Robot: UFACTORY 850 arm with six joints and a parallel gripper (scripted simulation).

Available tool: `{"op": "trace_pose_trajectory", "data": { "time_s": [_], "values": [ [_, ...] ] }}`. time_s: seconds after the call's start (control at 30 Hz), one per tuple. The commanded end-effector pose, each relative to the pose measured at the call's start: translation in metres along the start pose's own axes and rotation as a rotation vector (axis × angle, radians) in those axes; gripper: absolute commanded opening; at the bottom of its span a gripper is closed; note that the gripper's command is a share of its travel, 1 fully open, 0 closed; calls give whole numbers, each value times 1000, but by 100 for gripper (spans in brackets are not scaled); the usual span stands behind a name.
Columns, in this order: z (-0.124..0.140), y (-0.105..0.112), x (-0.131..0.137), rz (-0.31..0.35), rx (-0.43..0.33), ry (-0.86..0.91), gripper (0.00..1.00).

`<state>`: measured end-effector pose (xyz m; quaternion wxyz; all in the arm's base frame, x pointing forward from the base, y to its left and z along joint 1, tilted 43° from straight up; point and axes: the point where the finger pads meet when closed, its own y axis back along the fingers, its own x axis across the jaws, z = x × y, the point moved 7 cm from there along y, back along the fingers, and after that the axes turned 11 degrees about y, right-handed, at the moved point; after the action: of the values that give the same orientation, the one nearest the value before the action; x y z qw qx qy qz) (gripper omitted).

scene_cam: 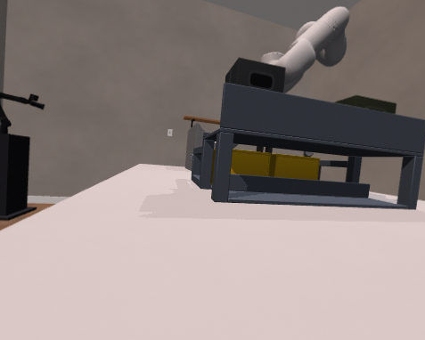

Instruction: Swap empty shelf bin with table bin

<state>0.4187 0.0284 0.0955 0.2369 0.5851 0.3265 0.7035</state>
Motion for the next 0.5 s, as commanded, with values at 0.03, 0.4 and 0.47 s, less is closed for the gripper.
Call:
{"op": "trace_pose_trajectory", "data": {
  "time_s": [0.03, 0.4, 0.47],
  "values": [
    [1, -4, 0, -1, -1, 0, 26],
    [1, -17, 0, -1, -1, 0, 26],
    [1, -20, 0, -1, -1, 0, 26]
  ]
}}
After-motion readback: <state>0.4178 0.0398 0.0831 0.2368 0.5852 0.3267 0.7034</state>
